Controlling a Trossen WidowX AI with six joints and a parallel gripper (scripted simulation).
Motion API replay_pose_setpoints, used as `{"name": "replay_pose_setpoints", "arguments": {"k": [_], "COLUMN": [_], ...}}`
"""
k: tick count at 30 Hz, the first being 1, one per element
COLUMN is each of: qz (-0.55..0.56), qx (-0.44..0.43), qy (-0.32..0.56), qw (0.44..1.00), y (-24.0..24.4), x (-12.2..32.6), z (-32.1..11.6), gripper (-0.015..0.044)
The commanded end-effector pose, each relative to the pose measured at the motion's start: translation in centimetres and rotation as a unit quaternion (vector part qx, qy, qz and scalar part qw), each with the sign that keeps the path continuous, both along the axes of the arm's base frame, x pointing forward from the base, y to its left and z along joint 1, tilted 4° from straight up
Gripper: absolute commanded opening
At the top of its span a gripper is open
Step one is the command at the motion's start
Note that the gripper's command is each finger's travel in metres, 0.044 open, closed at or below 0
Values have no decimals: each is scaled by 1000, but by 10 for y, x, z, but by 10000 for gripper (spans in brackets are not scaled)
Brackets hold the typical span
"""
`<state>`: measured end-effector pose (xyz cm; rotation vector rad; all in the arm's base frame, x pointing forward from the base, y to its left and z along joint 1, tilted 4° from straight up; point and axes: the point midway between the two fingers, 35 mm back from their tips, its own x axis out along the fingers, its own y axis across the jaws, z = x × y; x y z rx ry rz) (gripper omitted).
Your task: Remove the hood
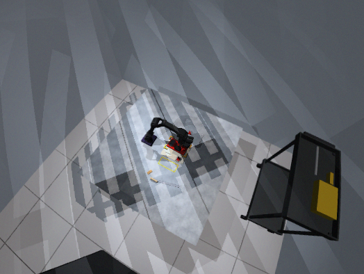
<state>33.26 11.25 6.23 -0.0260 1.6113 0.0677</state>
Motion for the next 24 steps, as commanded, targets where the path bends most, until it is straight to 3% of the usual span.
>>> {"name": "replay_pose_setpoints", "arguments": {"k": [1,24], "qz": [-1,-1], "qx": [-3,-3], "qy": [1,1], "qw": [1000,1000], "y": [-1,-1], "x": [-1,-2], "z": [-5,-18], "gripper": [440,440]}}
